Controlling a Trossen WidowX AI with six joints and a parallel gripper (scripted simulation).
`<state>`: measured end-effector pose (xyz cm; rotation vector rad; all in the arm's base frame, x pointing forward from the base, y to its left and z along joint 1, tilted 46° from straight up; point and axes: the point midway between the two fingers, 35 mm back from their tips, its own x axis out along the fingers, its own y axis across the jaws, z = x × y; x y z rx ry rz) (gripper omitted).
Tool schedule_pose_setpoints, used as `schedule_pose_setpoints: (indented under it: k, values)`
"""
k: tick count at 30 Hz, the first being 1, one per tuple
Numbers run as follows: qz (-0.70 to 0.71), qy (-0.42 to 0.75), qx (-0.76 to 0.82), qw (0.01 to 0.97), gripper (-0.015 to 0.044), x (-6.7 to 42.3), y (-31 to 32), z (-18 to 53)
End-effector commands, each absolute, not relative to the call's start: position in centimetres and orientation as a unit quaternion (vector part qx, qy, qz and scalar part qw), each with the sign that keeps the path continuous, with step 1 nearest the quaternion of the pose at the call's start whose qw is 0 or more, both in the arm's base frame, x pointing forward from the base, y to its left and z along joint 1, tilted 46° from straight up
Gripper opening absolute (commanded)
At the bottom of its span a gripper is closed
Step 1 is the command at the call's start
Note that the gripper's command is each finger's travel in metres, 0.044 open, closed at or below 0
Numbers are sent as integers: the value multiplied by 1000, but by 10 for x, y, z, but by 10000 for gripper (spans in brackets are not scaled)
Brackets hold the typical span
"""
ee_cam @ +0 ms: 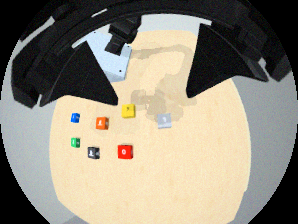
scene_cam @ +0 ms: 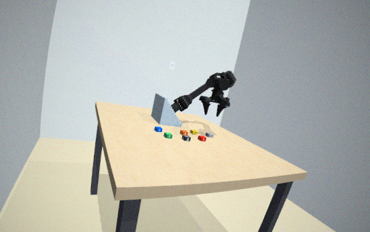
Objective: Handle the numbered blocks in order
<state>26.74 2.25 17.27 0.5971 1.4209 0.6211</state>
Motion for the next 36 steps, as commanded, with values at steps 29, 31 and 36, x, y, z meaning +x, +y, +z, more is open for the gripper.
schedule_pose_setpoints:
  k: [29,31,36]
  values:
    - [272,631,271,674,400,344,-39,118]
    - [273,631,271,674,400,345,-40,117]
    - [273,631,271,674,400,345,-40,117]
